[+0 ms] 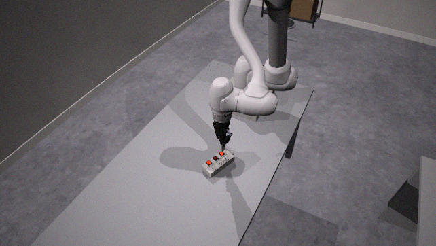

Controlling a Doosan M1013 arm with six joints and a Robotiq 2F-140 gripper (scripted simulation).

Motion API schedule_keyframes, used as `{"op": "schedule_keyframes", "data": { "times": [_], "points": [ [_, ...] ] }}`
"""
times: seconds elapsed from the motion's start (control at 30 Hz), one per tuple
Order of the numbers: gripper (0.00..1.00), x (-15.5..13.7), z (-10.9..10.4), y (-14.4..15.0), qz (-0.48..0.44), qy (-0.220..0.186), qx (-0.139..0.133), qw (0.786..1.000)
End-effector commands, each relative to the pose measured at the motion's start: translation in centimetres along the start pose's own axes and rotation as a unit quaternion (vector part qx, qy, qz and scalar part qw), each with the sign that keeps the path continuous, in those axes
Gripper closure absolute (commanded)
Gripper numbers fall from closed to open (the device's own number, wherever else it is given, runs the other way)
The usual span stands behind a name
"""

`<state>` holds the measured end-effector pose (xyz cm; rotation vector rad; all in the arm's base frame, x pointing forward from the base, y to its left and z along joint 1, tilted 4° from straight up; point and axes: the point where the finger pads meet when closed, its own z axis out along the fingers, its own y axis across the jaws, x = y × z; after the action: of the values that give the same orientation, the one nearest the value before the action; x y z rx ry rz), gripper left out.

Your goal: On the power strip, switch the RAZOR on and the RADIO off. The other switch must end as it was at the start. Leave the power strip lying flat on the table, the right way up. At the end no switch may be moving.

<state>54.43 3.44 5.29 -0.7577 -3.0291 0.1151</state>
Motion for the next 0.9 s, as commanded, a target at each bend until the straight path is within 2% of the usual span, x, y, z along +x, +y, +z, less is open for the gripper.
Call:
{"op": "schedule_keyframes", "data": {
  "times": [0.0, 0.57, 0.63, 0.73, 0.87],
  "points": [
    [1.0, 0.0, 0.0, 0.0, 0.0, 0.0, 0.0, 1.0],
    [1.0, -0.1, -0.1, 0.0, 0.0, 0.0, 0.0, 1.0],
    [1.0, -1.9, -0.4, -0.2, 0.0, 0.0, 0.0, 1.0],
    [1.0, -7.3, -1.2, -1.1, -0.001, 0.0, 0.0, 1.0],
    [1.0, -9.1, -1.4, -1.6, -0.002, 0.0, 0.0, 1.0]
  ]
}}
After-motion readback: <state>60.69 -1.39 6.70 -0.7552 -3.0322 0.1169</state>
